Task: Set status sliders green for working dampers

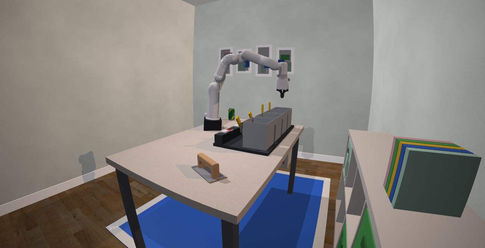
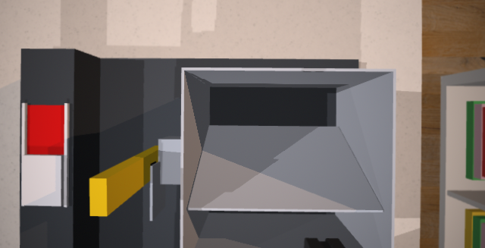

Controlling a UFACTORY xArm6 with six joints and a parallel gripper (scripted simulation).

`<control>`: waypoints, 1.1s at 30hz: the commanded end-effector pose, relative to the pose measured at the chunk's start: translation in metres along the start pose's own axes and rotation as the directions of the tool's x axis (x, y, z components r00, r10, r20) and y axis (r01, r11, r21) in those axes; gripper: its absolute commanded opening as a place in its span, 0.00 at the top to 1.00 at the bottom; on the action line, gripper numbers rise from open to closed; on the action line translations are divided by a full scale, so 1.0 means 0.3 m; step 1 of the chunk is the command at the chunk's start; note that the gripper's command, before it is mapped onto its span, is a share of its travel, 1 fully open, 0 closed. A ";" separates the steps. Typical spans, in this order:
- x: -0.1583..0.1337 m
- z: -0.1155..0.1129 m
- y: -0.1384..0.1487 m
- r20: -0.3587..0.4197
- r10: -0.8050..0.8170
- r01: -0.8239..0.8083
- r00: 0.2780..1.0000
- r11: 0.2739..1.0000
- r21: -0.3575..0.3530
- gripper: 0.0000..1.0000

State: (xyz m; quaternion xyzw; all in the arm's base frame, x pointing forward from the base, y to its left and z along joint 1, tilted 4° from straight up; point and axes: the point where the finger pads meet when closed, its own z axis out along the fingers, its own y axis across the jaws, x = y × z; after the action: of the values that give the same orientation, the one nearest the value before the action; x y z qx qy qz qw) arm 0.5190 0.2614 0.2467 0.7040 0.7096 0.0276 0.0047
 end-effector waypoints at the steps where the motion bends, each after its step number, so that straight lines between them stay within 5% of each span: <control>1: -0.135 -0.010 0.031 -0.005 -0.005 0.005 1.000 1.000 -0.005 1.00; 33: -0.842 -0.003 -0.012 -0.006 -0.005 0.005 1.000 1.000 -0.006 1.00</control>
State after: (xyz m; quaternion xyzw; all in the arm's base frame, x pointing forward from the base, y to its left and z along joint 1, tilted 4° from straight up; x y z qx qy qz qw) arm 0.5227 0.0387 0.2385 0.7031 0.7106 0.0272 0.0031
